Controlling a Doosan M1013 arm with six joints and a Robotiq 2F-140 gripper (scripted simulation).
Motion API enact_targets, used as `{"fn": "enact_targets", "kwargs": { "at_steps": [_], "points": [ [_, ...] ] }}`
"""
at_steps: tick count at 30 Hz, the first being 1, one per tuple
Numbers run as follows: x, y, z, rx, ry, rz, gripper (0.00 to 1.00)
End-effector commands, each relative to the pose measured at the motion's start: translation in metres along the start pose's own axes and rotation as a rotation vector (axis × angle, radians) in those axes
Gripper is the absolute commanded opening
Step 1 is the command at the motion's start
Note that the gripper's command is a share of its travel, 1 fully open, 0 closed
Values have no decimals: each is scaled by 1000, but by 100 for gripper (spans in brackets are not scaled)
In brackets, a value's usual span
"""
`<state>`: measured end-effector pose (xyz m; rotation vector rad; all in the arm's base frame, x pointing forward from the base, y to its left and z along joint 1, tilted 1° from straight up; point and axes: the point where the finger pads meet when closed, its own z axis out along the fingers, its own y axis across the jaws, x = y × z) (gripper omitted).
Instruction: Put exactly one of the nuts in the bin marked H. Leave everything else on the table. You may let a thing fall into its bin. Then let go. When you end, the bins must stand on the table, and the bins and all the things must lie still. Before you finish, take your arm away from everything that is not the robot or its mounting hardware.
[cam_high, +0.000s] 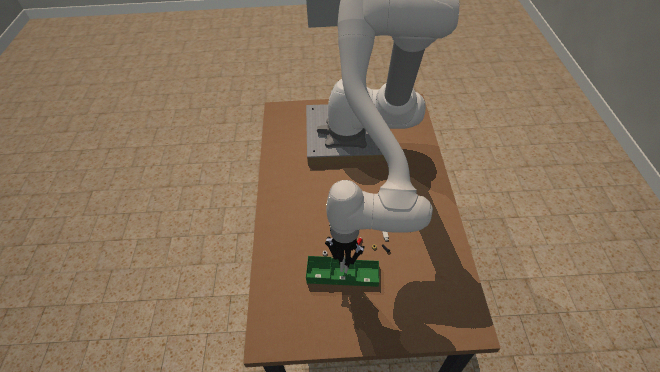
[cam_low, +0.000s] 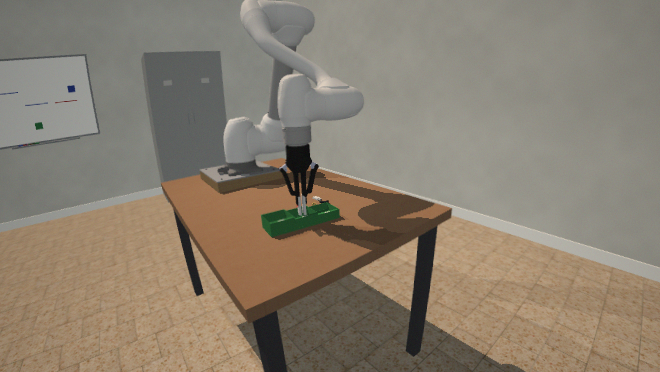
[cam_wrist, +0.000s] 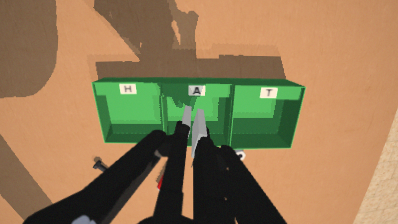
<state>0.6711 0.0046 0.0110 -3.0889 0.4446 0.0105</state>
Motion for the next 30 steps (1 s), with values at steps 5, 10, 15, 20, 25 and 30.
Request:
{"fn": "enact_targets", "kwargs": {
  "at_steps": [5, 10, 15, 20, 25, 30],
  "points": [
    [0, -2, -13, 3, -1, 6, 5],
    [0, -2, -17, 3, -1, 6, 5],
    [0, -2, -37, 3, -1, 6, 5],
    [0, -2, -46, 3, -1, 6, 5],
    [0, -2, -46, 3, -1, 6, 5],
    [0, -2, -46, 3, -1, 6, 5]
  ]
}}
